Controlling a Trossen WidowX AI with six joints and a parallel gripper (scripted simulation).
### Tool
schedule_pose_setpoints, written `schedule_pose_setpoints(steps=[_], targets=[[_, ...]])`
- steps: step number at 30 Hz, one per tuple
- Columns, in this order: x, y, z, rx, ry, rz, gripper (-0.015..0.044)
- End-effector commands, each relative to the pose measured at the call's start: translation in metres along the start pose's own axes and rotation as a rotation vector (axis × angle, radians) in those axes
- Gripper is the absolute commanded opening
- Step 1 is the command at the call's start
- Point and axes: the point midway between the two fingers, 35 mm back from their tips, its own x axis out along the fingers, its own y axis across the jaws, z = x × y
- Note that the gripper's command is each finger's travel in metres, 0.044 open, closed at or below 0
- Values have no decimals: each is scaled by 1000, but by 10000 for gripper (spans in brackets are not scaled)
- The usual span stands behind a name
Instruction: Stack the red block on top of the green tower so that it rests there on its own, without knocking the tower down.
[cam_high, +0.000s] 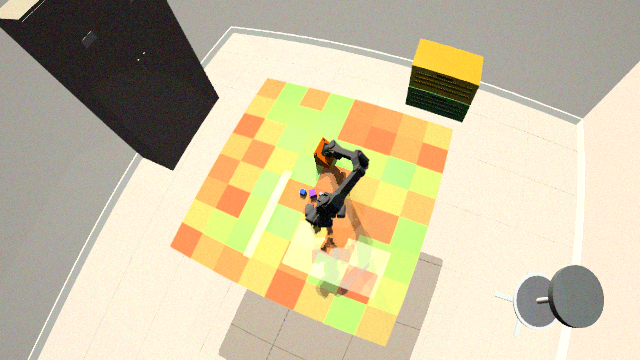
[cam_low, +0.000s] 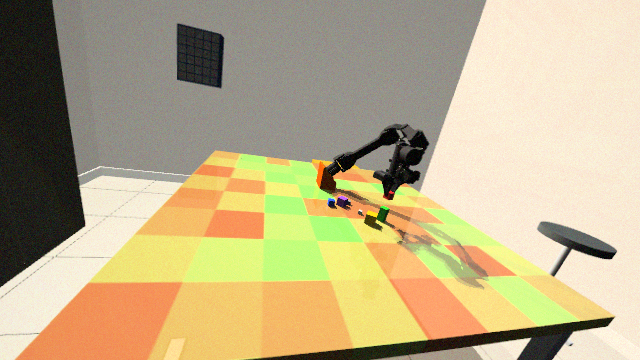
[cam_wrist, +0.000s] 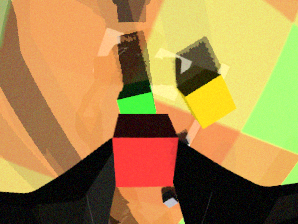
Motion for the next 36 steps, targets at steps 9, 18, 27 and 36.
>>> schedule_pose_setpoints(steps=[9, 18, 27, 36], targets=[[22, 2, -2, 0, -2, 4, 0], [42, 2, -2, -1, -3, 5, 0], [42, 2, -2, -1, -3, 5, 0], [42, 0, -2, 2, 2, 3, 184]])
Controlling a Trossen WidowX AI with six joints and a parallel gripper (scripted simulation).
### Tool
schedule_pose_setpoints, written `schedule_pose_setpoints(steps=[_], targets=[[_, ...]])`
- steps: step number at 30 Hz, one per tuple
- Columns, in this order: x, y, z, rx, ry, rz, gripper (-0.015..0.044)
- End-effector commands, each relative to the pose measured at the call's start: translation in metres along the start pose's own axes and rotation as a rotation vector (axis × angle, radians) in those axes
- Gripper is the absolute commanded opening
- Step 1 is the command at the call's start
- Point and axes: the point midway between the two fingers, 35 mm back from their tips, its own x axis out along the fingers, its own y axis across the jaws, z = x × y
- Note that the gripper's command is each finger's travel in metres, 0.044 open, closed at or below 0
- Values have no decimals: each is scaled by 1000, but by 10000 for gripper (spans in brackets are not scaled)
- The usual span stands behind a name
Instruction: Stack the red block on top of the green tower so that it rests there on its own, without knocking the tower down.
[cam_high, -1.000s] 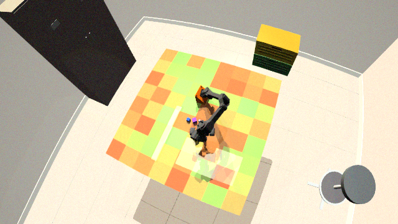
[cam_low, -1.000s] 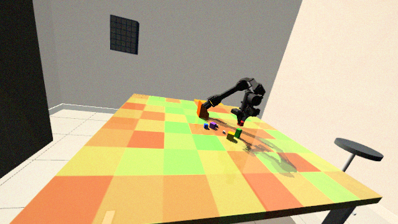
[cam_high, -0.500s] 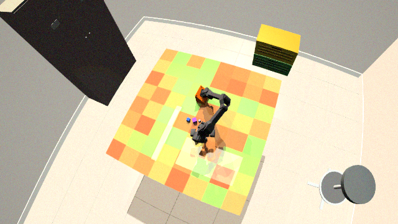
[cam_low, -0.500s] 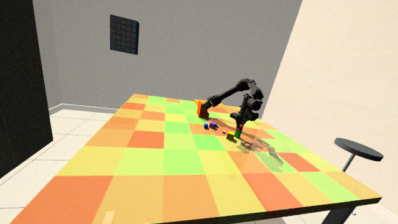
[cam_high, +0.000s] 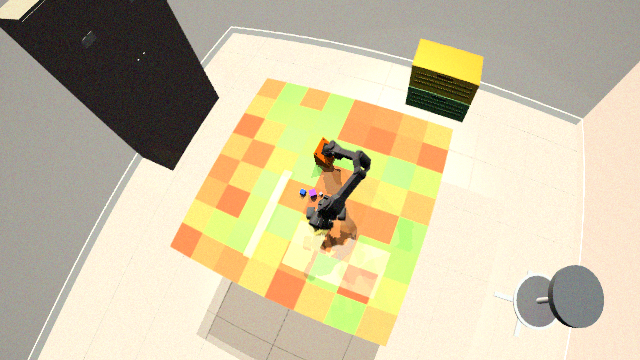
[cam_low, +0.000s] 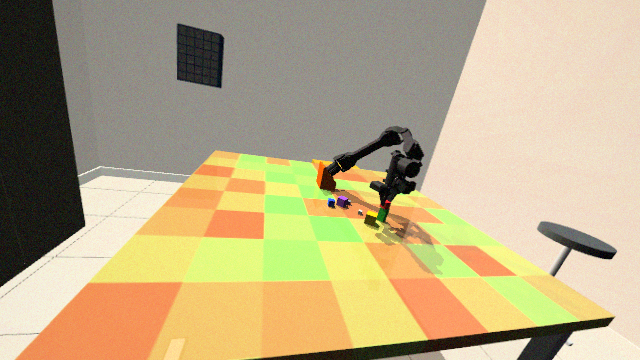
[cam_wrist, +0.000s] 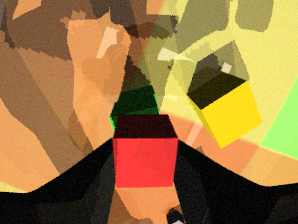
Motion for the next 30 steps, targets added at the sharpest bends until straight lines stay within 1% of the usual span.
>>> schedule_pose_setpoints(steps=[1, 10, 30], targets=[[0, 0, 0, -1, -1, 0, 210], [0, 0, 0, -1, -1, 0, 440], [0, 0, 0, -1, -1, 0, 440]])
